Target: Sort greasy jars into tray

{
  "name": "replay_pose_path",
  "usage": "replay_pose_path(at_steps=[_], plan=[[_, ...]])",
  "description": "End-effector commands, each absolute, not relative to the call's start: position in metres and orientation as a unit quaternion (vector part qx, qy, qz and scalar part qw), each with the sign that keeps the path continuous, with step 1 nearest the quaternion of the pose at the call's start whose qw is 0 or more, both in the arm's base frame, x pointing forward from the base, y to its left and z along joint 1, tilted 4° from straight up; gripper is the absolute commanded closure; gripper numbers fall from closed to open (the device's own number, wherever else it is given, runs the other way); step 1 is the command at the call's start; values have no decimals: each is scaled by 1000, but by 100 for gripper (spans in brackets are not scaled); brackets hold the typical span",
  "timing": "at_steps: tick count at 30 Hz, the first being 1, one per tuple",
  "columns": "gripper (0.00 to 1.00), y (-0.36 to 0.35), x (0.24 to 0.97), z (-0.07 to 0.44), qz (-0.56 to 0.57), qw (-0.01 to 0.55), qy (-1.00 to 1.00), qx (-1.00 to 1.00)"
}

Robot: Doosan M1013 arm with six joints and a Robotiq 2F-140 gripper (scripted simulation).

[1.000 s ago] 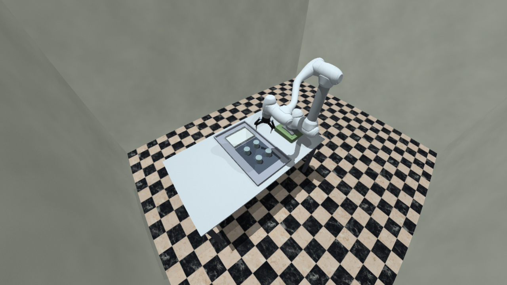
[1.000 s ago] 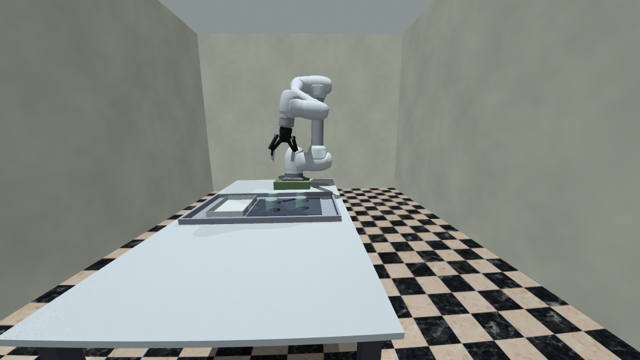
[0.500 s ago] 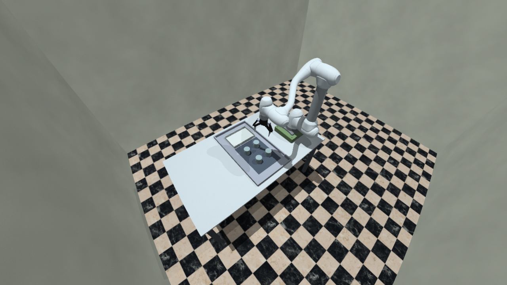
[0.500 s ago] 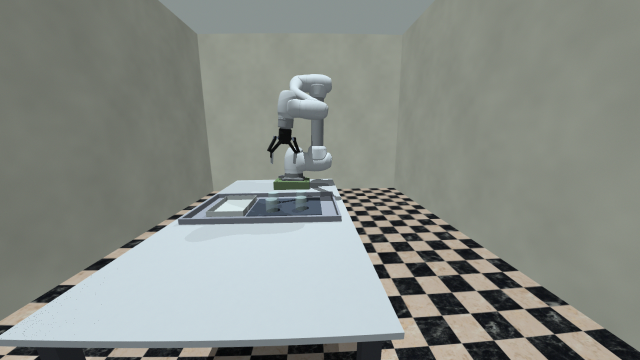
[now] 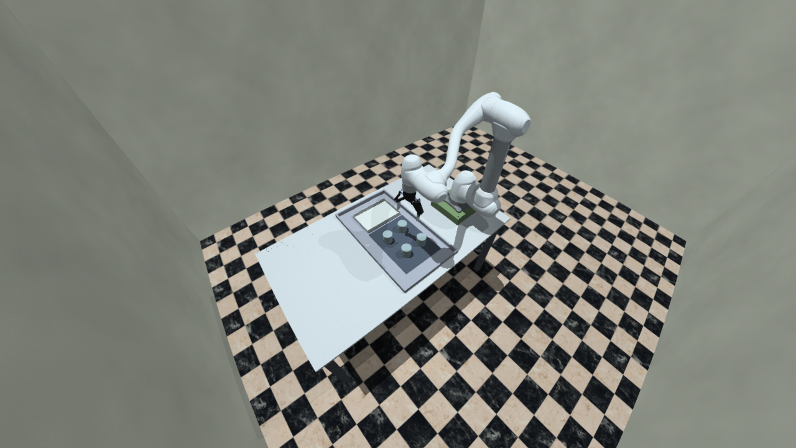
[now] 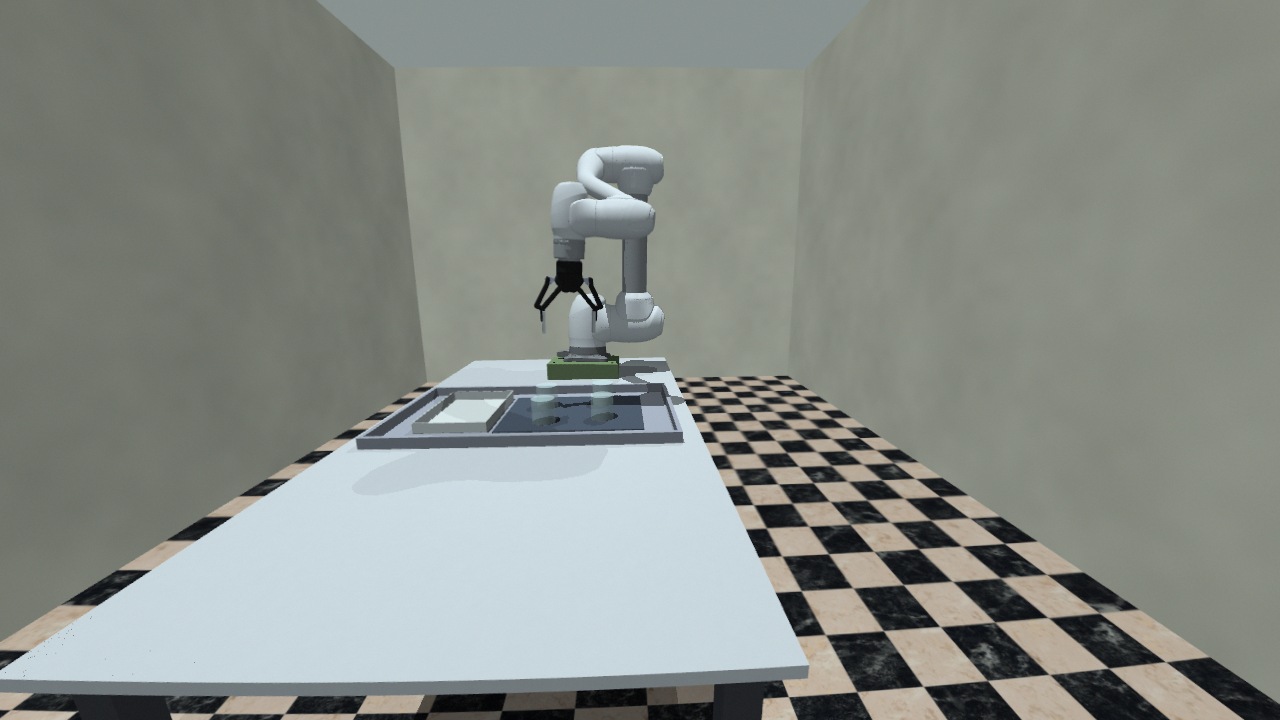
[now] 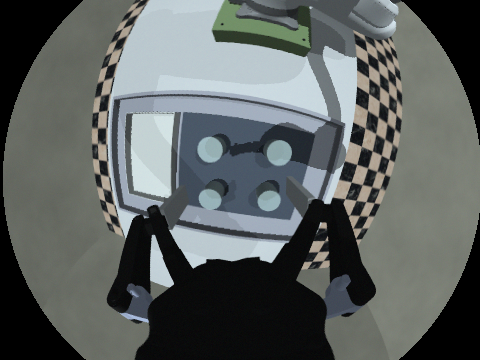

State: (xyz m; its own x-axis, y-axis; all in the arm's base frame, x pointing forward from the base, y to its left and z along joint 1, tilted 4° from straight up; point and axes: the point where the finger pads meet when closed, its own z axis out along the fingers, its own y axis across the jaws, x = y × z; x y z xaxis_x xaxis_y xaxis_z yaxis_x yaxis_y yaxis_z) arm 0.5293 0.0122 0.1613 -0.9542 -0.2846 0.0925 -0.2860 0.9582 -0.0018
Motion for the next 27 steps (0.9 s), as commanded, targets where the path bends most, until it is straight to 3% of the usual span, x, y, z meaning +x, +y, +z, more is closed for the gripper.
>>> replay_pose_path(at_steps=[1,23,24,27], plan=[[0,19,549,153,-4,40,-997,71],[0,24,562,148,-11,37,-999,25],[100,24,562,148,-11,37,-999,25],[100,24,562,148,-11,37,-999,25]])
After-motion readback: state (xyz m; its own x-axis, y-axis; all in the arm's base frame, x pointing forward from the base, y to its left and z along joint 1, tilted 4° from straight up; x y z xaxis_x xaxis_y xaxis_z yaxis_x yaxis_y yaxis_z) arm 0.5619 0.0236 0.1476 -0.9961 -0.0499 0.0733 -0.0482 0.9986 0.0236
